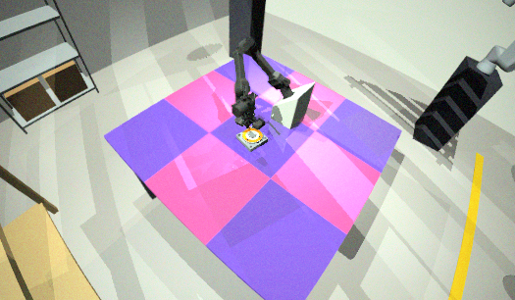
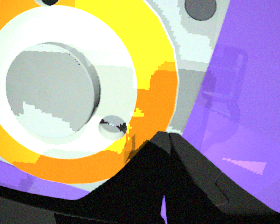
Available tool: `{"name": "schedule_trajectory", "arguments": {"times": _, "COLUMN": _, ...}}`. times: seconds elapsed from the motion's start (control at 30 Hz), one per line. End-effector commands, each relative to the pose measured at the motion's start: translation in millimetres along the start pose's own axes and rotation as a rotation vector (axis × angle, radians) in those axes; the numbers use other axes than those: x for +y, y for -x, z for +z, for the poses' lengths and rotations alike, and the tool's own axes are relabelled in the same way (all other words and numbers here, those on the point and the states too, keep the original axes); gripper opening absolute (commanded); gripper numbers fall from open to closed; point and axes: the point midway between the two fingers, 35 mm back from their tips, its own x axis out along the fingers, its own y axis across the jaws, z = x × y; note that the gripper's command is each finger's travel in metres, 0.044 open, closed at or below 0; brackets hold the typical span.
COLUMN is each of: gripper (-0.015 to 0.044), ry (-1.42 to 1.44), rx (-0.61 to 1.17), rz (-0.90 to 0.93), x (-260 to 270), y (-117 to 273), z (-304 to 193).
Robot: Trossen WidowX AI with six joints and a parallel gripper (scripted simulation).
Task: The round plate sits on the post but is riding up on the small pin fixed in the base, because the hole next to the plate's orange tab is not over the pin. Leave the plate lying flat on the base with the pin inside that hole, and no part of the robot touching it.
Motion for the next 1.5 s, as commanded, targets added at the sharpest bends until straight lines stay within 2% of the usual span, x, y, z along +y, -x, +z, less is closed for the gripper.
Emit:
{"name": "schedule_trajectory", "arguments": {"times": 0.0, "gripper": 0.0000, "ry": 0.007, "rx": 0.018, "rz": 0.001, "x": 2, "y": -3, "z": -9}}
{"name": "schedule_trajectory", "arguments": {"times": 1.47, "gripper": 0.0000, "ry": 0.008, "rx": 0.018, "rz": 0.001, "x": 10, "y": -2, "z": -21}}
